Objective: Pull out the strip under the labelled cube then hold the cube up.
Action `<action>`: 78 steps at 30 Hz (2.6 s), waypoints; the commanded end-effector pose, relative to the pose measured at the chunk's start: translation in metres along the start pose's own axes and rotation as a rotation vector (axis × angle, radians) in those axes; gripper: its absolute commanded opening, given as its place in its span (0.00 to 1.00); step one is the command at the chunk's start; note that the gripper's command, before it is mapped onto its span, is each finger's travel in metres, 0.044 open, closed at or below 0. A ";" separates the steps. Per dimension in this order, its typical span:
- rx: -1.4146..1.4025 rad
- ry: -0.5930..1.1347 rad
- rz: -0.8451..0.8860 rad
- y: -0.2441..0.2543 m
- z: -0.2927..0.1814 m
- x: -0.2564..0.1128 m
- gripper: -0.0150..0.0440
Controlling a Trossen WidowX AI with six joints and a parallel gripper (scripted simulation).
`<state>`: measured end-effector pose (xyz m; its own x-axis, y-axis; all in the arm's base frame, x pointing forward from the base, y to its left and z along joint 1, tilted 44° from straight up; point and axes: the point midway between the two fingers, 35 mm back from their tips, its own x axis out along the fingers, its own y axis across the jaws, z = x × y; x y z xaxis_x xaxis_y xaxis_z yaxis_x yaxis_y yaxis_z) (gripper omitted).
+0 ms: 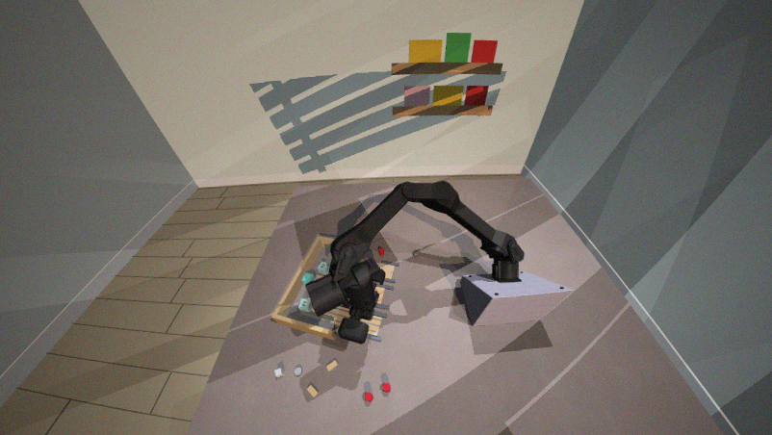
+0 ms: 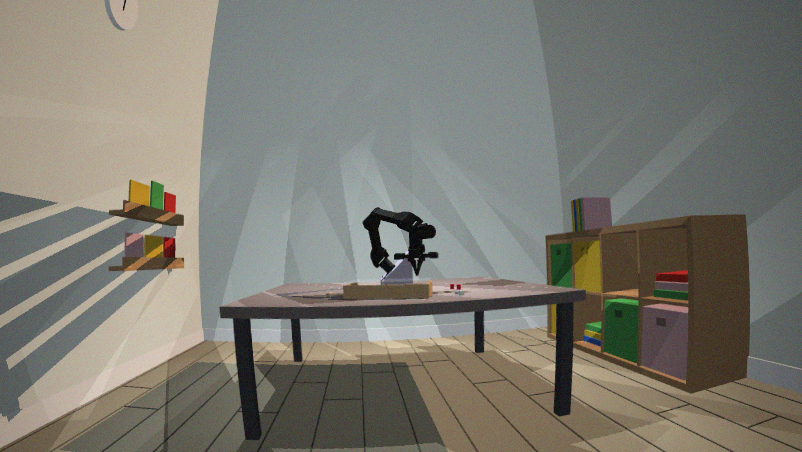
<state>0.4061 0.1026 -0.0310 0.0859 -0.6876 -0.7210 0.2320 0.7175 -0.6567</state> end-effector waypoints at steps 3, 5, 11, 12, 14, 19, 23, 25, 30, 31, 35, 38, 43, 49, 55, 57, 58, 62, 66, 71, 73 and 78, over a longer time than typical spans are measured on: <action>0.000 0.006 0.000 0.001 0.000 0.011 0.25; 0.000 0.006 0.000 0.001 0.000 0.014 0.25; 0.000 0.006 0.000 0.001 0.000 0.024 0.25; 0.000 0.006 0.000 0.001 0.000 0.026 0.25; 0.000 0.006 0.000 0.001 0.000 0.029 0.25; 0.000 0.006 0.000 0.001 -0.001 0.038 0.25; 0.000 0.005 -0.001 0.001 -0.002 0.044 0.25; 0.000 0.005 -0.001 0.002 -0.002 0.047 0.25; 0.000 0.005 -0.002 0.002 -0.003 0.056 0.25; 0.000 0.005 -0.002 0.002 -0.003 0.057 0.25; 0.000 0.005 -0.003 0.002 -0.004 0.063 0.25; 0.000 0.005 -0.003 0.002 -0.004 0.064 0.25; 0.000 0.005 -0.003 0.002 -0.004 0.064 0.25; 0.000 0.005 -0.003 0.002 -0.004 0.064 0.25; 0.000 0.005 -0.003 0.001 -0.004 0.065 0.25; 0.000 0.005 -0.003 0.001 -0.004 0.065 0.25; 0.000 0.005 -0.003 0.001 -0.004 0.065 0.25; 0.000 0.005 -0.003 0.001 -0.004 0.065 0.25; 0.000 0.005 -0.003 0.001 -0.004 0.065 0.25; 0.000 0.005 -0.003 0.001 -0.004 0.066 0.25; 0.000 0.005 -0.003 0.001 -0.004 0.066 0.25; 0.000 0.005 -0.003 0.001 -0.004 0.066 0.25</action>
<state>0.4081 0.0604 -0.0801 0.0799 -0.6849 -0.7242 0.2385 0.7186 -0.6533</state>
